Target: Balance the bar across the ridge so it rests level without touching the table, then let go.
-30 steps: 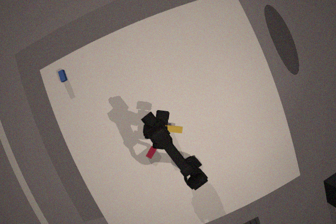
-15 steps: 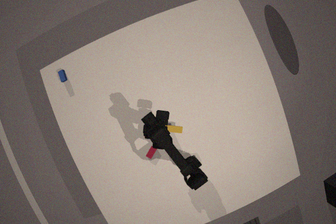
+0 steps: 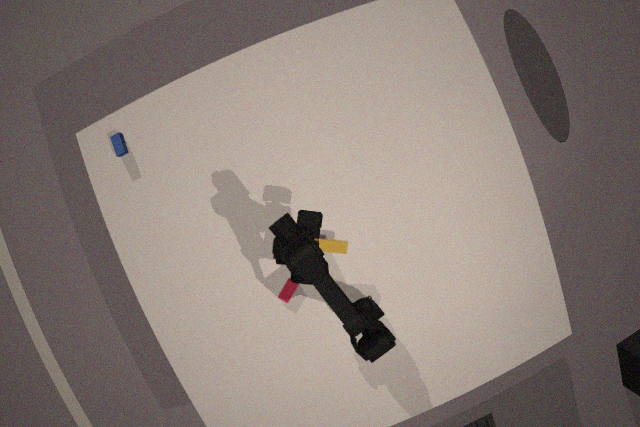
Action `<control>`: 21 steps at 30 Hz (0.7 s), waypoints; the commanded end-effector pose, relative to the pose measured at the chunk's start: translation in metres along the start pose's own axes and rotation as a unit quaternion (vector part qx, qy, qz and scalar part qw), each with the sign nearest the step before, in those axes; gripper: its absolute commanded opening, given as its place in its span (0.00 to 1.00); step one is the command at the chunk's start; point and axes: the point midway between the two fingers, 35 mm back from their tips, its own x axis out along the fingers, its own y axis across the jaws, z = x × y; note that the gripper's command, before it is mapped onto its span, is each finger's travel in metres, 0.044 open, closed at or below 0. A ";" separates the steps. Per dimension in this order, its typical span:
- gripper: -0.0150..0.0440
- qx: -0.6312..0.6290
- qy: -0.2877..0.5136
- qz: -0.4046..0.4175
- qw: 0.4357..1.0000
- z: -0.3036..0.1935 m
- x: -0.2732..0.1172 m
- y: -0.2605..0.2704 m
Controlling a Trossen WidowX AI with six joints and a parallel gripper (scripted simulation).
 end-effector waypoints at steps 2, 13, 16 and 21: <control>0.25 0.000 -0.001 0.001 1.000 0.000 0.001 0.000; 0.25 0.000 -0.001 0.001 1.000 0.000 0.002 0.000; 0.25 0.000 -0.001 0.001 1.000 0.000 0.002 0.000; 0.25 0.000 -0.001 0.001 1.000 0.000 0.002 0.000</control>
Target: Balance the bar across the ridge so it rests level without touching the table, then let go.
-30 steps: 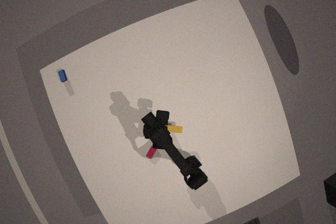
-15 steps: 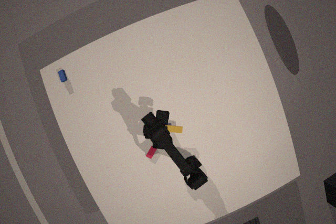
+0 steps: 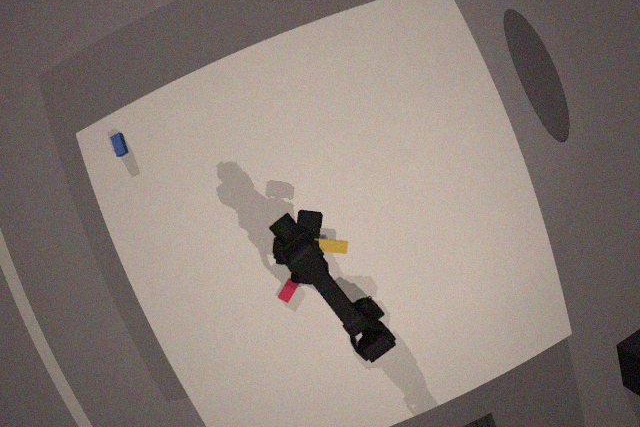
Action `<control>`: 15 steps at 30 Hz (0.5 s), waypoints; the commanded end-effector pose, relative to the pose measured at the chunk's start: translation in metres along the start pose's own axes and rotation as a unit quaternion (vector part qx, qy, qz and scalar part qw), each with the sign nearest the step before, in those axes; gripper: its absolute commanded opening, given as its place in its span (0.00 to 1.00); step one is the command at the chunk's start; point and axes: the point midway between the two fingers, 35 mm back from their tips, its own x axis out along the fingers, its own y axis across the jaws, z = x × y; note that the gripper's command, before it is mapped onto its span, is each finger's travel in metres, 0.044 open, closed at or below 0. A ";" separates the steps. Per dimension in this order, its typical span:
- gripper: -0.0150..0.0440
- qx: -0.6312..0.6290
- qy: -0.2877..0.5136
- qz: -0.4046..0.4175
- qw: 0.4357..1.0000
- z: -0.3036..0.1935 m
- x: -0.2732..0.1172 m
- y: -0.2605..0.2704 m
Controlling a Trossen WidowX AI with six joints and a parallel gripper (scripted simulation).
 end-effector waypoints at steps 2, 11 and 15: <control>0.25 0.000 -0.001 0.001 1.000 0.000 0.001 0.000; 0.25 0.000 -0.001 0.001 1.000 0.000 0.002 0.000; 0.25 0.000 -0.001 0.001 1.000 0.000 0.002 0.000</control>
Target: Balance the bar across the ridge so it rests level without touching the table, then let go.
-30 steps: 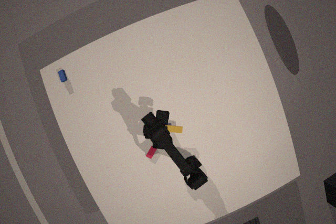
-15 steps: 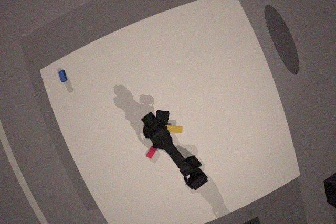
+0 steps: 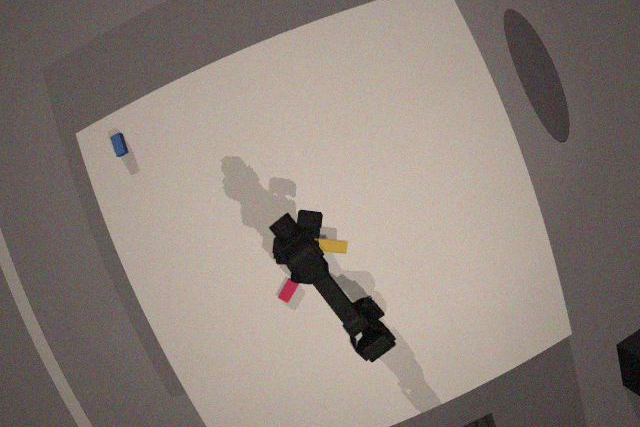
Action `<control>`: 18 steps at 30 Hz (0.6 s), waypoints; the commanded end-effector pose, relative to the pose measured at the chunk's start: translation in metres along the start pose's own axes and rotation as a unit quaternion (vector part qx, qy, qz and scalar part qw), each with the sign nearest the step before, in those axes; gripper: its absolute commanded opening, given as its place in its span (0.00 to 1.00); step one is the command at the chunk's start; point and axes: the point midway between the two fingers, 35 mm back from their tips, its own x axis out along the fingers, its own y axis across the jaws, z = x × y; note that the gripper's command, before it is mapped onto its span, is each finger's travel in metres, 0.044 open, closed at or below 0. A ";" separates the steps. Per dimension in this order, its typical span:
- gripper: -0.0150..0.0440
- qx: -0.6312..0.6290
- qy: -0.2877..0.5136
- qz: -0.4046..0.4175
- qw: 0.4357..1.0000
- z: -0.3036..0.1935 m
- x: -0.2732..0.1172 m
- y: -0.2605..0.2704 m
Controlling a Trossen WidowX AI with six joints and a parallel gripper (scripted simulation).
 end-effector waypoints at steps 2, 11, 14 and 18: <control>0.25 0.000 -0.001 0.001 1.000 0.000 0.001 0.000; 0.25 0.000 -0.001 0.001 1.000 0.000 0.001 0.000; 0.25 0.000 -0.001 0.001 1.000 0.000 0.002 0.000; 0.25 0.000 -0.001 0.001 1.000 0.000 0.002 0.000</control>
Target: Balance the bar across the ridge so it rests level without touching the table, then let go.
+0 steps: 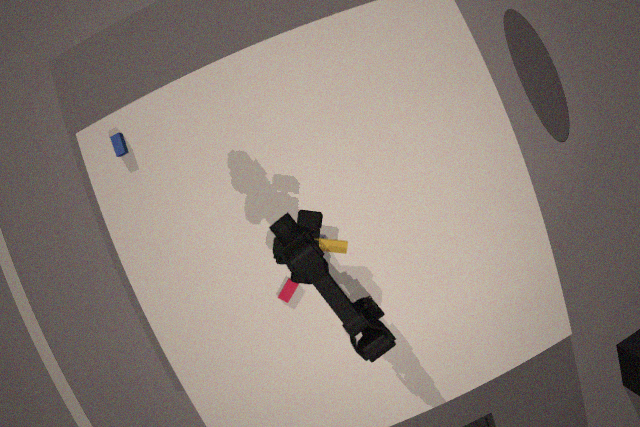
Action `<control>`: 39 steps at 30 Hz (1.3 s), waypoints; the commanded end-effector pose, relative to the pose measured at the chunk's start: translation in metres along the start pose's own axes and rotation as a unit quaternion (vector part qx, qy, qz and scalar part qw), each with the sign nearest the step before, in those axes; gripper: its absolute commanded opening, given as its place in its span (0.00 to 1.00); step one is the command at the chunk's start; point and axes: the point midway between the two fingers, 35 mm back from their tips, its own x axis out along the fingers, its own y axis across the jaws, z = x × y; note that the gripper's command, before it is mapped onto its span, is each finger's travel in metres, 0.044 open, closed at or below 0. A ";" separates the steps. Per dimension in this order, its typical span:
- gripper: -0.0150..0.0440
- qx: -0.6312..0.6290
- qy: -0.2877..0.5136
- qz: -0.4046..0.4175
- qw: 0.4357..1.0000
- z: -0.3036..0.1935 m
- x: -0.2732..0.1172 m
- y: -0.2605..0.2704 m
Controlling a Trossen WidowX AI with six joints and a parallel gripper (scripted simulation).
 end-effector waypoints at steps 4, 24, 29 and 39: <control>0.25 0.000 -0.001 0.001 1.000 0.000 0.001 0.000; 0.25 0.000 -0.001 0.001 1.000 0.000 0.003 0.001; 0.25 0.000 -0.001 0.001 1.000 0.001 0.003 0.001; 0.25 0.000 -0.001 0.001 1.000 0.001 0.004 0.001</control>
